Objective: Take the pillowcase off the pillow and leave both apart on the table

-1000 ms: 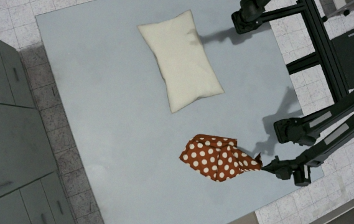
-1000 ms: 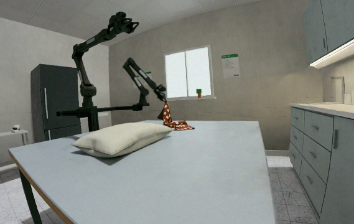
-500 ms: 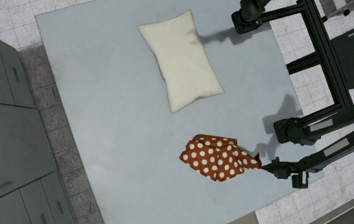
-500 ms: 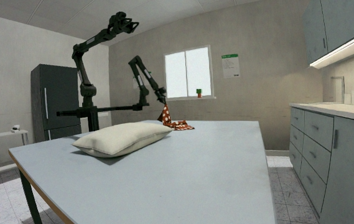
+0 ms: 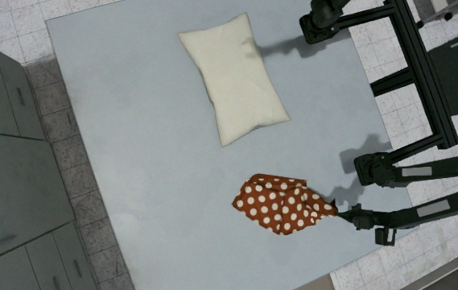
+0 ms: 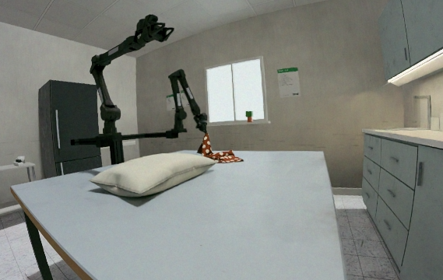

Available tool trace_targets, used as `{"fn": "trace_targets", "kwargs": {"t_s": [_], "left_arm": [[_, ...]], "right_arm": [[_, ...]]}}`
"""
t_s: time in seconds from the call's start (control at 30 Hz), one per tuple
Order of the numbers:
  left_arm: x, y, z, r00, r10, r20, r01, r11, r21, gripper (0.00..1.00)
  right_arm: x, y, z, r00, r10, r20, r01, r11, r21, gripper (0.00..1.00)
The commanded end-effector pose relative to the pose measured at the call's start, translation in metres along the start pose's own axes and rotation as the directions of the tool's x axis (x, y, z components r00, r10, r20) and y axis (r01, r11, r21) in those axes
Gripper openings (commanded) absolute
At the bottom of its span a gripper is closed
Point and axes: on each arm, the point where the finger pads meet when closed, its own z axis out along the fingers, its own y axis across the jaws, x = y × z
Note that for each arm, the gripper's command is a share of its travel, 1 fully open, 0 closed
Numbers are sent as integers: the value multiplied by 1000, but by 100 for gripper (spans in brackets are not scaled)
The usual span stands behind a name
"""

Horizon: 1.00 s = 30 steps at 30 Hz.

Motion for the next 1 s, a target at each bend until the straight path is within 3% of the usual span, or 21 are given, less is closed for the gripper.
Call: {"fn": "trace_targets", "kwargs": {"t_s": [0.0, 0.53, 0.97], "left_arm": [[2, 16, -1, 994, 105, 17, -105, 994, 7, 2], [10, 12, 3, 989, 134, 55, -136, 990, 42, 2], [39, -5, 15, 996, 80, 48, -82, 996, 45, 2]], "right_arm": [[-18, -1, 2, 999, -9, 39, 9, 1000, -1, 60], [-18, -1, 2, 999, -9, 39, 9, 1000, -1, 60], [-18, -1, 2, 999, -9, 39, 9, 1000, -1, 60]]}}
